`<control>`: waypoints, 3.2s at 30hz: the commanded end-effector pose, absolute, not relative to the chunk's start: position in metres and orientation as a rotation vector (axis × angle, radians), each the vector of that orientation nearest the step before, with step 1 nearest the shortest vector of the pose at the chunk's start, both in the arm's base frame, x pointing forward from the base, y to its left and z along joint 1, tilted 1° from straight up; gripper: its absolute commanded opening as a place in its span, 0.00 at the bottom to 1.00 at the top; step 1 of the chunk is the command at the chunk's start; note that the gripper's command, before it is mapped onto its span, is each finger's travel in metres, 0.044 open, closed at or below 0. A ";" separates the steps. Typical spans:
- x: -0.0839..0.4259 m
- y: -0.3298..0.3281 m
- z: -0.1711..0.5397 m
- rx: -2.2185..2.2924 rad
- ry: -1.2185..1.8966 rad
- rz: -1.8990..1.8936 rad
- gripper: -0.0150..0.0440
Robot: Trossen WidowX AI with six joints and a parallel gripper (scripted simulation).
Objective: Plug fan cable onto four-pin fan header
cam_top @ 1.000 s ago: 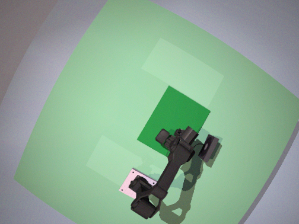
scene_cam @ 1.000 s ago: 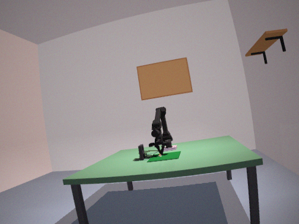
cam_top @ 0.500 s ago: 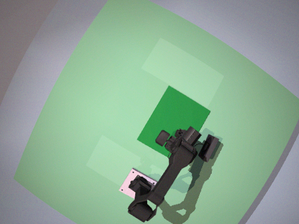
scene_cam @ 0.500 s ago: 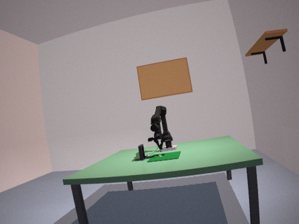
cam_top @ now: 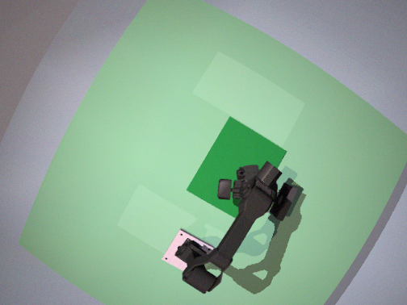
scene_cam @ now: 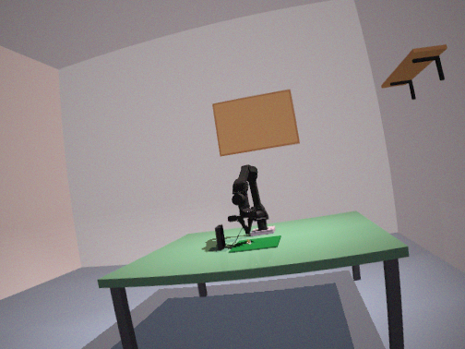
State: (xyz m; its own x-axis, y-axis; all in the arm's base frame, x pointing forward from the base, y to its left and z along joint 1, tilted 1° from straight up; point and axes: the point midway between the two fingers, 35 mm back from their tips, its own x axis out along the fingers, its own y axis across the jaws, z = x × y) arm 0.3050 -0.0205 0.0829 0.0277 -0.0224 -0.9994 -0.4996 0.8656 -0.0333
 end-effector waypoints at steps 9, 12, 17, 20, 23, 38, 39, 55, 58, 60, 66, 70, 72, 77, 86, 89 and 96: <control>0.322 -0.021 0.082 -0.606 1.474 0.551 0.25; 0.322 -0.021 0.082 -0.606 1.474 0.551 0.25; 0.327 -0.018 0.084 -0.610 1.473 0.555 0.25; 0.327 -0.018 0.084 -0.610 1.473 0.555 0.25; 0.327 -0.018 0.084 -0.610 1.473 0.555 0.25; 0.329 -0.017 0.062 -0.603 1.474 0.549 0.25; 0.329 -0.017 0.062 -0.603 1.474 0.549 0.25; 0.329 -0.017 0.061 -0.602 1.475 0.548 0.25; 0.329 -0.017 0.061 -0.602 1.475 0.548 0.25; 0.329 -0.017 0.060 -0.602 1.475 0.547 0.25; 0.329 -0.018 0.059 -0.602 1.475 0.547 0.25; 0.329 -0.018 0.058 -0.603 1.474 0.549 0.25; 0.329 -0.018 0.057 -0.604 1.474 0.549 0.25; 0.329 -0.018 0.056 -0.606 1.474 0.551 0.25; 0.329 -0.018 0.055 -0.607 1.473 0.552 0.25; 0.329 -0.018 0.054 -0.607 1.473 0.552 0.25; 0.329 -0.018 0.050 -0.608 1.473 0.554 0.25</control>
